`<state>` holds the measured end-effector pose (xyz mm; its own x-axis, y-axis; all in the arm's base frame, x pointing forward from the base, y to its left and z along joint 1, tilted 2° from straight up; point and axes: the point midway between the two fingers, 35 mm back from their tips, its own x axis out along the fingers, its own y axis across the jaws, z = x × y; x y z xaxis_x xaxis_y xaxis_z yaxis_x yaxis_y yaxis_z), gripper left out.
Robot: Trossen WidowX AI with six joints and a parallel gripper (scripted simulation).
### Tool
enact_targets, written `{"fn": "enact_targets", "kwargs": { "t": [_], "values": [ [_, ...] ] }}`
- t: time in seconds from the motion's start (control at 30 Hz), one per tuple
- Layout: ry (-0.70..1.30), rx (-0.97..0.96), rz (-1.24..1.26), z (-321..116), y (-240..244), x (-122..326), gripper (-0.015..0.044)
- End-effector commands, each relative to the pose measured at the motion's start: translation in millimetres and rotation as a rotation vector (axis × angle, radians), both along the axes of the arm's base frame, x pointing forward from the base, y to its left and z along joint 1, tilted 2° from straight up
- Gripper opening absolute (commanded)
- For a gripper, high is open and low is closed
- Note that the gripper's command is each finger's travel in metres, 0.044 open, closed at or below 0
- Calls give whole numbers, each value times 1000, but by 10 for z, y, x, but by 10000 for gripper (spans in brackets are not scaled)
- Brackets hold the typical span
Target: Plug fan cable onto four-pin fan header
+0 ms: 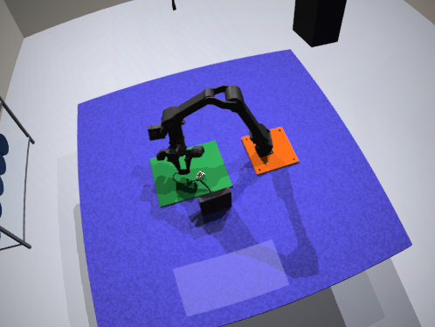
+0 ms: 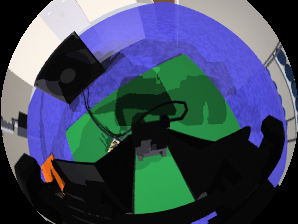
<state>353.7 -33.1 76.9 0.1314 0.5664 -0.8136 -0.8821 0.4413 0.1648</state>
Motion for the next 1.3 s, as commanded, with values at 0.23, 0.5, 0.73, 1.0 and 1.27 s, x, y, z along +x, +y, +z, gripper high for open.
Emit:
{"fn": "enact_targets", "kwargs": {
  "t": [0.23,0.5,0.73,1.0,1.27],
  "values": [
    [-69,145,-3,-59,-3,-16,0],
    [-133,240,-16,-63,-25,-24,0],
    [-195,319,-33,-56,-54,-30,0],
    [-274,404,-58,-37,-101,-40,0],
    [-357,480,-88,-9,-161,-52,0]
  ]
}}
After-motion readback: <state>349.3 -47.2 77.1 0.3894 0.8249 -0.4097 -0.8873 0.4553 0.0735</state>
